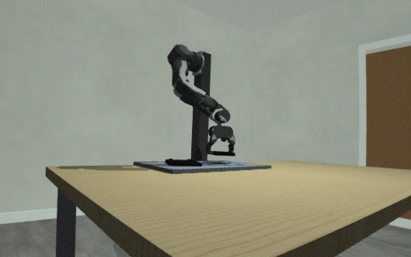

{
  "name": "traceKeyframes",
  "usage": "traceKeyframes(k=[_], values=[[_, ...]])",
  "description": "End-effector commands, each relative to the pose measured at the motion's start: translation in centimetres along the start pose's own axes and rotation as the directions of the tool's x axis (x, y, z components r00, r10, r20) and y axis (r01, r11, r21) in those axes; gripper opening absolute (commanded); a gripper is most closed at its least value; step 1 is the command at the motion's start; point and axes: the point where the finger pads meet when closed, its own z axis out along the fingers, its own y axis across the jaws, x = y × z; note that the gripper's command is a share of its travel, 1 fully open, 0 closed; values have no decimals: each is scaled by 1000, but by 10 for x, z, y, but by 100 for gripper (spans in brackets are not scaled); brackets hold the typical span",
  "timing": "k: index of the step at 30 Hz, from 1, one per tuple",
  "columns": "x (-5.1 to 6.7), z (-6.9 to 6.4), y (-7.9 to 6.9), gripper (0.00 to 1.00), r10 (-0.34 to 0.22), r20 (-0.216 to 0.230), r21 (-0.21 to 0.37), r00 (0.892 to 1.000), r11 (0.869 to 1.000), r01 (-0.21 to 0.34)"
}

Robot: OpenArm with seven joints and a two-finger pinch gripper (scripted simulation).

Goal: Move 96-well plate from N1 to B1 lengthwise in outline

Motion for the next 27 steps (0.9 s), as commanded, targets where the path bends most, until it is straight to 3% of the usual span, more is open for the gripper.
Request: traceKeyframes(k=[1,2,14,19,27], values=[[3,10,1,0,-17,-7,-19,1000,1000,17],[3,16,1,0,-17,-7,-19,1000,1000,17],[3,16,1,0,-17,-7,-19,1000,1000,17],[2,27,2,0,-17,-7,-19,1000,1000,17],[2,27,2,0,-17,-7,-19,1000,1000,17]])
